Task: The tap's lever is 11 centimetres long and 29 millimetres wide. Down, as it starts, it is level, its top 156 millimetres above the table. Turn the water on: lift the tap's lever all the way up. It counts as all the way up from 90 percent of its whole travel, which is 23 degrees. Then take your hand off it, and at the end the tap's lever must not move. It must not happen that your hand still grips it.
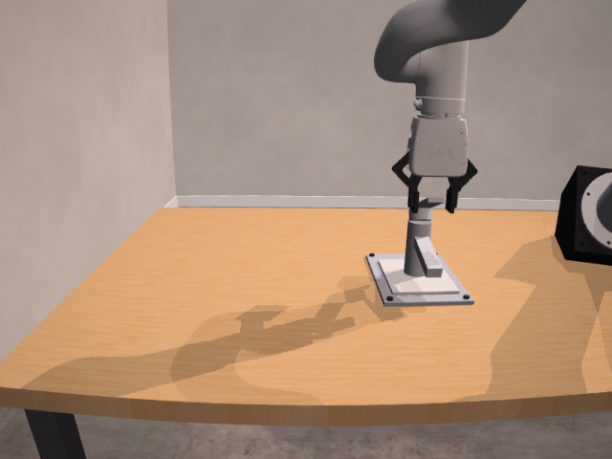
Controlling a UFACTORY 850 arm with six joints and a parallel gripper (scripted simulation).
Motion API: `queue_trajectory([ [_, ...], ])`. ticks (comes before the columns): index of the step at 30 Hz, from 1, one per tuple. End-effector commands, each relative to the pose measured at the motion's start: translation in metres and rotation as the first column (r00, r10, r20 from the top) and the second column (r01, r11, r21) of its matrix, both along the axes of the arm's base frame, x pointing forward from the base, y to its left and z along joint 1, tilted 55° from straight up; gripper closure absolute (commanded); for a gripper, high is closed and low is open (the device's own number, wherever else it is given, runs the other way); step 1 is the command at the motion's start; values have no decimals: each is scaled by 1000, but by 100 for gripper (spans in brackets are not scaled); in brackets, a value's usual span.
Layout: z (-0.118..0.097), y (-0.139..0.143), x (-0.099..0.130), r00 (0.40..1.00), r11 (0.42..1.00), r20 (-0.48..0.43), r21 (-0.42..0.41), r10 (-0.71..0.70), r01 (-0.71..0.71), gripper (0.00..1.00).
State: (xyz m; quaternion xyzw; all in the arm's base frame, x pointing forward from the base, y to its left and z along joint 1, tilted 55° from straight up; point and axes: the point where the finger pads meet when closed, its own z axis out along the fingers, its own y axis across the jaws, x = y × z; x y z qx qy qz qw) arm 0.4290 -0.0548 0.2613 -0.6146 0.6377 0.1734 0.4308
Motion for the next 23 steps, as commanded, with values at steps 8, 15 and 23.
queue_trajectory([
  [8,0,-1,0,1000,1000,1,-1,-1,1,32],
  [15,2,-3,-1,1000,1000,1,-1,-1,1,32],
  [23,8,-11,-4,1000,1000,1,-1,-1,1,32],
])
